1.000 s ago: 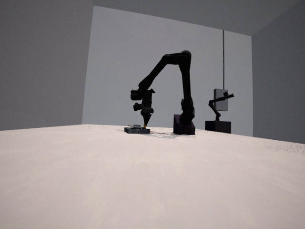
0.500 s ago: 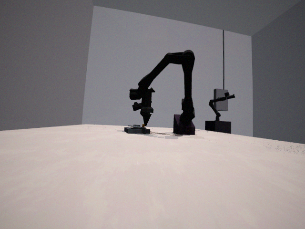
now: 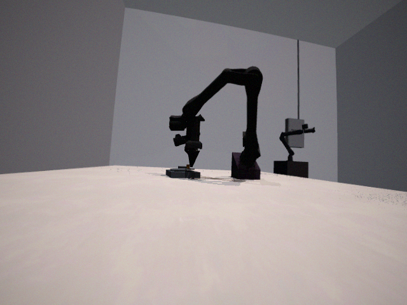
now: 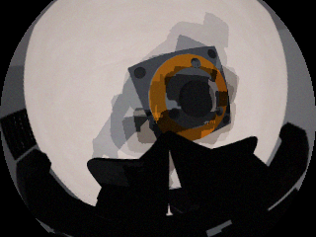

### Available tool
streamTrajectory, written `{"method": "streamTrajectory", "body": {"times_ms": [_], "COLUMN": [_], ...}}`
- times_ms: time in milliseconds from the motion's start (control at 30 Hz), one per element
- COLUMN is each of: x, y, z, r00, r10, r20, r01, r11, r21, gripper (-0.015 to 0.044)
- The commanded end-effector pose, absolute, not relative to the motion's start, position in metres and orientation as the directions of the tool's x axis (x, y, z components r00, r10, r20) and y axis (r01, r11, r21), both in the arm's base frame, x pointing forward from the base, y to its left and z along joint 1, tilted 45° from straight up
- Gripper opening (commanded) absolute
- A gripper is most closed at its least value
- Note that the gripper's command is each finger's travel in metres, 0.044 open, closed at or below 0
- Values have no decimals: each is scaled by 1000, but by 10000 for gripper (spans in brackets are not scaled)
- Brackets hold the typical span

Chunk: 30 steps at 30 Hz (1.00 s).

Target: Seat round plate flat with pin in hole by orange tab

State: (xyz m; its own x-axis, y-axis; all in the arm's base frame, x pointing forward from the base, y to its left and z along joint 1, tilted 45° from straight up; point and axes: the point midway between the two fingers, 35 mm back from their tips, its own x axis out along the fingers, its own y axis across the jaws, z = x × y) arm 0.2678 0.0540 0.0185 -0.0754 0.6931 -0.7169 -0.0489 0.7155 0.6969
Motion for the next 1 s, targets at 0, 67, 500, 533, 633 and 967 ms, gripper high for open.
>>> {"method": "streamTrajectory", "body": {"times_ms": [0,67,500,533,633,967], "x": [271,272,278,279,278,278], "y": [56,56,51,47,35,34], "z": [22,23,32,36,49,49], "r00": [-71,-71,-70,-70,-71,-73], "r10": [695,695,694,693,693,697], "r20": [-716,-716,-717,-717,-717,-714], "r01": [-52,-52,-52,-52,-52,-44], "r11": [714,714,715,715,716,713], "r21": [698,698,697,697,697,700], "gripper": [0,0,0,0,0,0]}}
